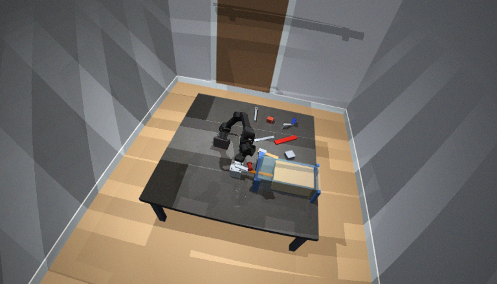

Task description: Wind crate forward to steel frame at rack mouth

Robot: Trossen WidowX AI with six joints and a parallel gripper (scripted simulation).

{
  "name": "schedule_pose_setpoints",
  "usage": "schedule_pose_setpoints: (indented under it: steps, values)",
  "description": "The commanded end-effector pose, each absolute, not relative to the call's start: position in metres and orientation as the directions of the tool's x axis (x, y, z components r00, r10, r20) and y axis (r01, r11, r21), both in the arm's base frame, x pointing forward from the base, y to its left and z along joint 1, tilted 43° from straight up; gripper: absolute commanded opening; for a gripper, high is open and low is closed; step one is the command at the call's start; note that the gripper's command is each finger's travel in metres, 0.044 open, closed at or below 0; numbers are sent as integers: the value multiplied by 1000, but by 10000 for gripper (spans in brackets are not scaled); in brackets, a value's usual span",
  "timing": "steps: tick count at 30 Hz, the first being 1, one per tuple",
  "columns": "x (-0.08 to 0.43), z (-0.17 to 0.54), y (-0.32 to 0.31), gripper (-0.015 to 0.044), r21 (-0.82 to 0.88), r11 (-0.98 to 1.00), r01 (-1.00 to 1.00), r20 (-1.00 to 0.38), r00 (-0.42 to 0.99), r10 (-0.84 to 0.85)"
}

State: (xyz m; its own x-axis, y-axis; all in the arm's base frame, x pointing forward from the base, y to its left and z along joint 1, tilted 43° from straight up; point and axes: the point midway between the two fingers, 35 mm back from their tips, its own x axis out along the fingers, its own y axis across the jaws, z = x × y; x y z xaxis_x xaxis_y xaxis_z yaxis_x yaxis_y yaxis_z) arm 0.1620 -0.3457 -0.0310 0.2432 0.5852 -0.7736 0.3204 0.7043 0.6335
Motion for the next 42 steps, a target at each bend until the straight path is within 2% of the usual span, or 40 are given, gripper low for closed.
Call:
schedule_pose_setpoints:
  steps: [1, 30, 32, 36, 42]
  values:
    - [162, -31, -347, 0, 631, 706, 320, -775, 245, 582]
    - [162, -31, -347, 0, 631, 706, 320, -775, 245, 582]
    - [165, -32, -346, 53, 619, 694, 369, -785, 241, 571]
    - [180, -39, -349, 157, 511, 594, 621, -844, 231, 484]
    - [205, -45, -353, 315, 339, 289, 895, -912, 237, 334]
